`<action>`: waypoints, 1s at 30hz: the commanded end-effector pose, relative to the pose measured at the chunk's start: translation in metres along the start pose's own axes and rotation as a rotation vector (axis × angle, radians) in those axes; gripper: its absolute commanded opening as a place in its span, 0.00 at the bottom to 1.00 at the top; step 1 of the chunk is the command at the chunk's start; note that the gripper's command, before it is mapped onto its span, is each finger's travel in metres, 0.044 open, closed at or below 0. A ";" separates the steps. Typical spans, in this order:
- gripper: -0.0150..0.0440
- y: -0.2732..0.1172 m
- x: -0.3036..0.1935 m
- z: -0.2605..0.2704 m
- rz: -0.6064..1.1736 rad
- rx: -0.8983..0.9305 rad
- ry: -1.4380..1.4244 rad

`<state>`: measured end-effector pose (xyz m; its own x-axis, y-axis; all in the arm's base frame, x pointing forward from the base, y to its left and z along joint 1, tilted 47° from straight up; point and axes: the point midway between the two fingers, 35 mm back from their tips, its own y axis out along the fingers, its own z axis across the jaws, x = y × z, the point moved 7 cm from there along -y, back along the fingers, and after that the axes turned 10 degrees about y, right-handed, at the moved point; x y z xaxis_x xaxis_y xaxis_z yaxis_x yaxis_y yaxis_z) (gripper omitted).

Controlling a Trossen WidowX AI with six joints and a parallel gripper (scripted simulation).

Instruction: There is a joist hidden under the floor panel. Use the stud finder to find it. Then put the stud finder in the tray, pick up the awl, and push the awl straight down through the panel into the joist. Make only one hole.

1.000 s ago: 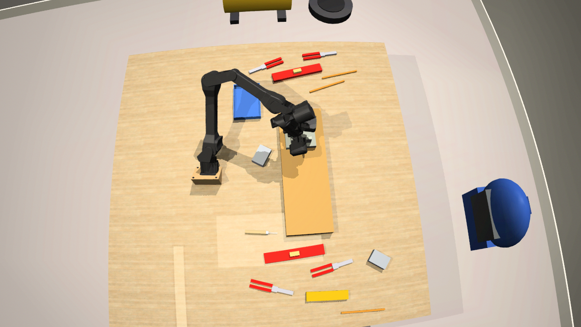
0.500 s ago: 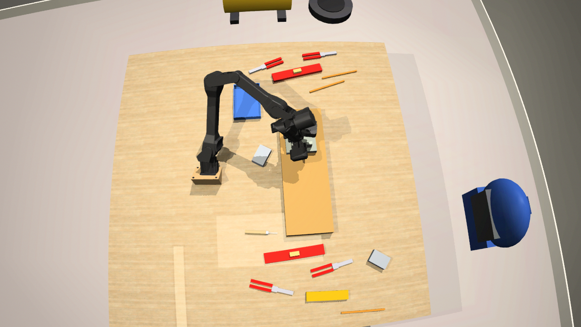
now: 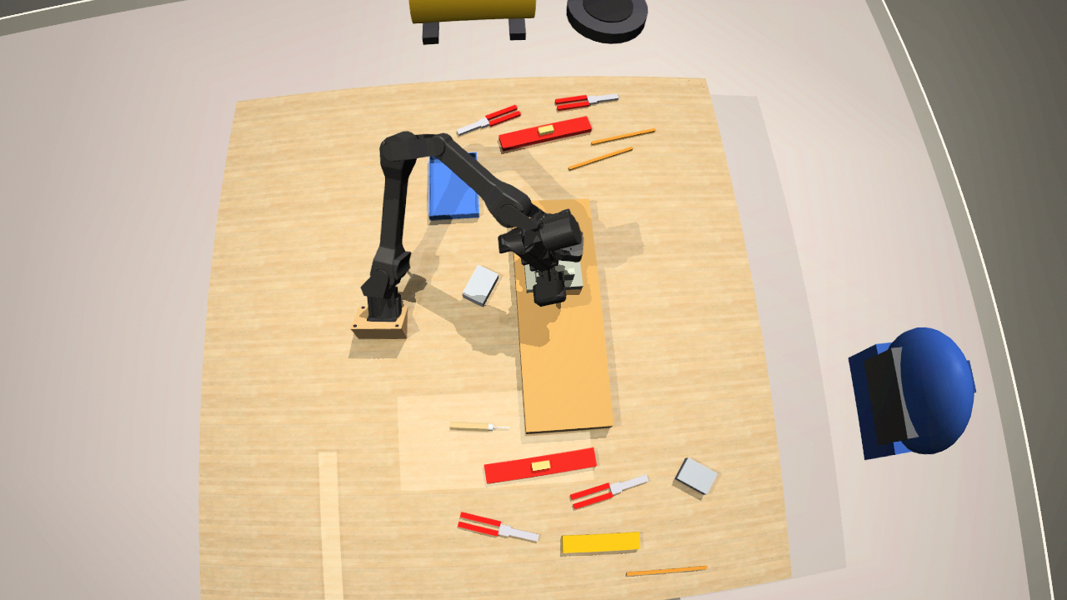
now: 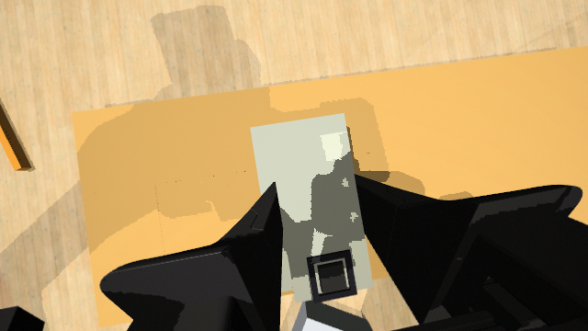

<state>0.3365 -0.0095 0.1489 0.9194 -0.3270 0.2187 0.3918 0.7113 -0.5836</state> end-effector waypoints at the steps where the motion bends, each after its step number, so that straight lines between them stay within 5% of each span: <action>1: 0.25 0.000 0.001 -0.011 -0.004 -0.012 0.008; 30: 0.25 -0.001 0.008 -0.051 -0.004 -0.014 0.007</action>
<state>0.3401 -0.0377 0.1184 0.9190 -0.3293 0.2169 0.3926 0.7136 -0.5802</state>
